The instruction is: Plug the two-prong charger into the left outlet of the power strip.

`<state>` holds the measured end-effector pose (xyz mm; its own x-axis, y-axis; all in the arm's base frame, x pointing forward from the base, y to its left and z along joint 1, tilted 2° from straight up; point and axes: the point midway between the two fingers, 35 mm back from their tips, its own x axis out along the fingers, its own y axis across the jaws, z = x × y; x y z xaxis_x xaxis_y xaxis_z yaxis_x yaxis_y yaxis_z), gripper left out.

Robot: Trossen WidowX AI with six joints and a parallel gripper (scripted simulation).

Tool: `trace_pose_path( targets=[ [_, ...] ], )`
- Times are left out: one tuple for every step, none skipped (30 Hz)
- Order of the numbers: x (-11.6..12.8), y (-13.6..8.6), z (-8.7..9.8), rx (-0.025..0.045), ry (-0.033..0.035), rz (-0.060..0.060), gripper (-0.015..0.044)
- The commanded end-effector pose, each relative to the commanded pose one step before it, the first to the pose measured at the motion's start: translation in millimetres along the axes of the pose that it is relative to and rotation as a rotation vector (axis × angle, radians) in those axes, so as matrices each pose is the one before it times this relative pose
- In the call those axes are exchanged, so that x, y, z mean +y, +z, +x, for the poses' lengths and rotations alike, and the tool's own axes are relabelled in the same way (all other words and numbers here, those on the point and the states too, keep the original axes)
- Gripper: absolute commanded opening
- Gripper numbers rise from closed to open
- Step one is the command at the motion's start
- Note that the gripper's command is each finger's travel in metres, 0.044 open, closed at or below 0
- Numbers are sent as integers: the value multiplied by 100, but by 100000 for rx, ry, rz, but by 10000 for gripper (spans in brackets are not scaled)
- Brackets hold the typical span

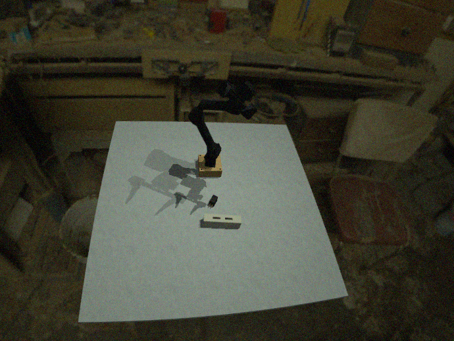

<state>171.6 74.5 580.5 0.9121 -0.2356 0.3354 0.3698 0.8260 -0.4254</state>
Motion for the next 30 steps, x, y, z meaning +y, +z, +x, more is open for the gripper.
trace_pose_path(
  targets=[
    [2013, 720, 538, -5096, -1541, -4440, 440],
    [22, 87, 153, -884, -773, -1200, 440],
    [65, 83, 145, -856, -644, -1131, 440],
    [107, 80, 137, -829, -518, -1063, 440],
    [137, 75, 130, -795, -409, -996, 440],
    [325, 65, 69, -574, 173, -466, 440],
    [329, 60, 71, -563, 202, -462, 440],
    [335, 54, 73, -548, 237, -450, 440],
    [340, 49, 74, -533, 269, -441, 440],
    [345, 43, 76, -520, 299, -434, 440],
    [435, 44, 98, -598, 394, -406, 440],
    [559, 41, 129, -726, 559, -503, 440],
    [570, 25, 134, -691, 627, -491, 440],
    [577, 8, 140, -650, 691, -476, 440],
    [584, -9, 145, -607, 755, -460, 440],
    [591, -26, 150, -562, 817, -442, 440],
    [597, -44, 155, -514, 877, -424, 440],
    [602, -62, 160, -465, 936, -404, 440],
    [607, -81, 165, -413, 994, -384, 440],
    [611, -100, 170, -359, 1050, -362, 440],
    [631, -125, 174, -308, 1145, -412, 440],
    [634, -145, 179, -249, 1200, -387, 440],
    [637, -165, 184, -187, 1252, -361, 440],
    [638, -186, 189, -123, 1302, -333, 440],
    [639, -206, 194, -58, 1350, -304, 440],
    [639, -227, 199, 9, 1395, -274, 440],
    [639, -247, 204, 77, 1438, -243, 440],
    [638, -268, 209, 147, 1479, -211, 440],
    [636, -289, 213, 218, 1517, -177, 440],
    [633, -310, 218, 290, 1552, -142, 440]
  ],
)
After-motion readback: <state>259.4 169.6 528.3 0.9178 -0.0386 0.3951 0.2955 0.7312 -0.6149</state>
